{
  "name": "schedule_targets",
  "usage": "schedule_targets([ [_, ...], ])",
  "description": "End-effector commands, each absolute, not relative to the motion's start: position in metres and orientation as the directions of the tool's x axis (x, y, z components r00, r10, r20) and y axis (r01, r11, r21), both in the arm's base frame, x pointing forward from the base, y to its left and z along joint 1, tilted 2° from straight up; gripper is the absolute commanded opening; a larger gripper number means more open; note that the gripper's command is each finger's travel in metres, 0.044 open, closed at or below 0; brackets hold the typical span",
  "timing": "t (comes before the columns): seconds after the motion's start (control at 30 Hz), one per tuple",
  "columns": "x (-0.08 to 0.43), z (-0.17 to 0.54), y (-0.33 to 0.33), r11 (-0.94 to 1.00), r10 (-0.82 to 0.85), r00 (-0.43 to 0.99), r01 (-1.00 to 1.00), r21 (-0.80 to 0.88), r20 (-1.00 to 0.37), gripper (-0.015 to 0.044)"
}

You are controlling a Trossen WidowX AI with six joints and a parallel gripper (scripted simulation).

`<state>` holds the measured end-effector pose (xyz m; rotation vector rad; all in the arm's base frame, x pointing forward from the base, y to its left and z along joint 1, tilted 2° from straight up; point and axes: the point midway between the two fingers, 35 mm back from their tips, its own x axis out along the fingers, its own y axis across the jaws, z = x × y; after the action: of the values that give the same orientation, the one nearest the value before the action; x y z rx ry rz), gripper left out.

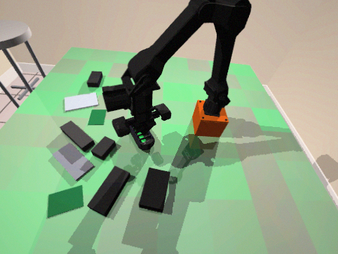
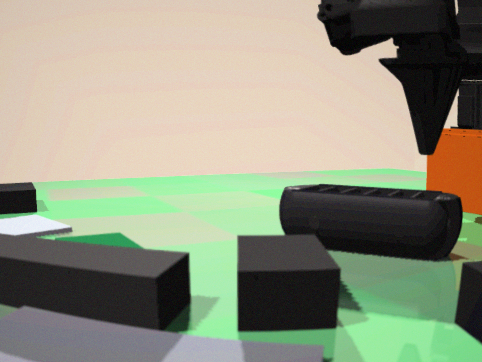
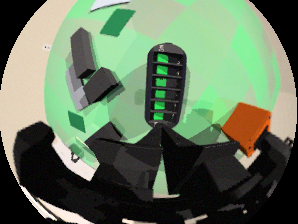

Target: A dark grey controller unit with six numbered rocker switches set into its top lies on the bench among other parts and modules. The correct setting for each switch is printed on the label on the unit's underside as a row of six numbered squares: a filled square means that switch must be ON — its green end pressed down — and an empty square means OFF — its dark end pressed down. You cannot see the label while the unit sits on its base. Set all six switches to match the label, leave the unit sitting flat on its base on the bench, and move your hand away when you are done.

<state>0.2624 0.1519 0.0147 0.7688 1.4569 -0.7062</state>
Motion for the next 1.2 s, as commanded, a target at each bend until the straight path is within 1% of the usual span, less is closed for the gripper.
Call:
schedule_targets([
  [0.0,0.264,0.010,0.154,0.582,0.037,0.008,0.812,0.028,-0.999,0.0000],
  [0.8,0.263,-0.025,0.155,0.582,0.037,0.008,0.813,0.028,-0.999,0.0000],
  [1.17,0.263,-0.026,0.155,0.582,0.037,0.008,0.813,0.028,-0.999,0.0000],
])
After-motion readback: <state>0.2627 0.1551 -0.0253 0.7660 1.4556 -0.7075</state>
